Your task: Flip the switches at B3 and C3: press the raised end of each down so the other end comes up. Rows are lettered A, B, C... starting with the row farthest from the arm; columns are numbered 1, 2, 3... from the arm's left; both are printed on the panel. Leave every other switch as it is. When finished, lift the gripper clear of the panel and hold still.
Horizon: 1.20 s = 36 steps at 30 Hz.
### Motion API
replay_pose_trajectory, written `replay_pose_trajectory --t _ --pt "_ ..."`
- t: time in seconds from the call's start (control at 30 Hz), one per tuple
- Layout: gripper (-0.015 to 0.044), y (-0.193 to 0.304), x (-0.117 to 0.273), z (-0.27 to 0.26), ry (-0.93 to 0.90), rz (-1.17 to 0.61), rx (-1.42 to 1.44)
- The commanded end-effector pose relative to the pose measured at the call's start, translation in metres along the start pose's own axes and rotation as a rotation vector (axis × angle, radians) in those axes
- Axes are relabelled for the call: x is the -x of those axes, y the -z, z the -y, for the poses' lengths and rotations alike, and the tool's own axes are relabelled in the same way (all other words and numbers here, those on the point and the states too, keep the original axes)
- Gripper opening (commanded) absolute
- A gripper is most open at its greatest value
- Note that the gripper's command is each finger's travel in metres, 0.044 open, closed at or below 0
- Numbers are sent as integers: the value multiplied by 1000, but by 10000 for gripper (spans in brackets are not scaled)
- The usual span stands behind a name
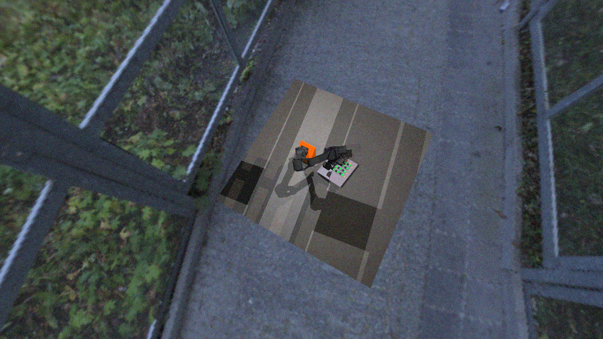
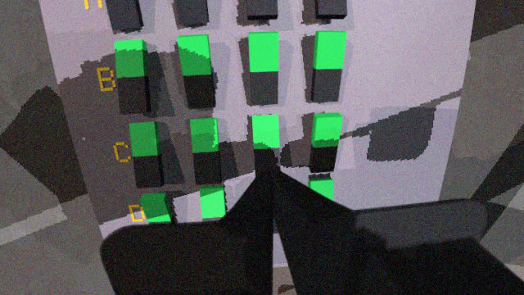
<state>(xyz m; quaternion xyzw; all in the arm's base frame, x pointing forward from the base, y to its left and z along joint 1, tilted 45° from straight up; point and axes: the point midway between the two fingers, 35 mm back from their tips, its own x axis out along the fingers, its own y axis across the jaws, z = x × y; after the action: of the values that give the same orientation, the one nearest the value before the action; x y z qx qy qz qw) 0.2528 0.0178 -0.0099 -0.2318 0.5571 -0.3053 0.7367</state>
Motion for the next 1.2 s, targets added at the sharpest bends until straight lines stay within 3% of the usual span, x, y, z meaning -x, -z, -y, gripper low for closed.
replay_pose_trajectory --t 0.0,1.17 --pt "0 2 -6 1 6 0 9" --pt "0 2 -15 1 6 0 9"
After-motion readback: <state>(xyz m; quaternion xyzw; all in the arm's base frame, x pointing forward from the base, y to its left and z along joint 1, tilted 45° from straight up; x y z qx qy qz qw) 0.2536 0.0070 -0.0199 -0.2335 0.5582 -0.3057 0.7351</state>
